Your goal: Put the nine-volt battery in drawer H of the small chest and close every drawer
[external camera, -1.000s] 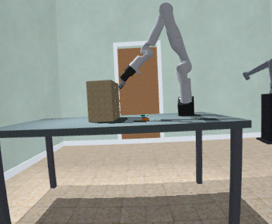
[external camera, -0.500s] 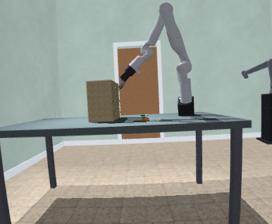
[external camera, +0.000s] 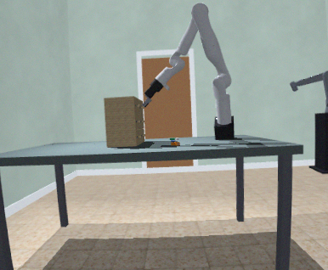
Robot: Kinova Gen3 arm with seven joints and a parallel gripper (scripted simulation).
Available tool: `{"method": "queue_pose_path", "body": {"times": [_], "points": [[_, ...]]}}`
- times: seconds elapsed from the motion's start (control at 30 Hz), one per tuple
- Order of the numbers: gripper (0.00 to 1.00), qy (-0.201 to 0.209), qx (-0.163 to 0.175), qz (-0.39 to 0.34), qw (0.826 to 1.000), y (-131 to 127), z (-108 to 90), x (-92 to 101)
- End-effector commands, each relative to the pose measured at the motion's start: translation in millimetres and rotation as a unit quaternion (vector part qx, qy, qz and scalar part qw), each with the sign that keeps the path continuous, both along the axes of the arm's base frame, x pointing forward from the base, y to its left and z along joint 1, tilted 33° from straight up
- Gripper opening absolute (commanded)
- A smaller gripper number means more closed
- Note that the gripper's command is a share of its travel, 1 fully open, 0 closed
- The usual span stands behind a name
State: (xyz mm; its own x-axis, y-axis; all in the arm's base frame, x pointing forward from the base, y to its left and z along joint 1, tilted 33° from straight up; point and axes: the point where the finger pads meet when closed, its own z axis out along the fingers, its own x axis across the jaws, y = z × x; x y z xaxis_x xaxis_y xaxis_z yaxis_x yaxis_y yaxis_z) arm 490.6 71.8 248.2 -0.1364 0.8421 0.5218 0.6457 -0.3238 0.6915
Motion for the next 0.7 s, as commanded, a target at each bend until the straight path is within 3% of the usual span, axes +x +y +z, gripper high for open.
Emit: {"method": "queue_pose_path", "body": {"times": [0.0, 0.67], "points": [[0.67, -0.001, 0.000, 0.000, 1.000, 0.0, 0.8, 2.5], [0.67, -0.001, 0.000, 0.000, 1.000, 2.0, 4.6, 29.9]]}}
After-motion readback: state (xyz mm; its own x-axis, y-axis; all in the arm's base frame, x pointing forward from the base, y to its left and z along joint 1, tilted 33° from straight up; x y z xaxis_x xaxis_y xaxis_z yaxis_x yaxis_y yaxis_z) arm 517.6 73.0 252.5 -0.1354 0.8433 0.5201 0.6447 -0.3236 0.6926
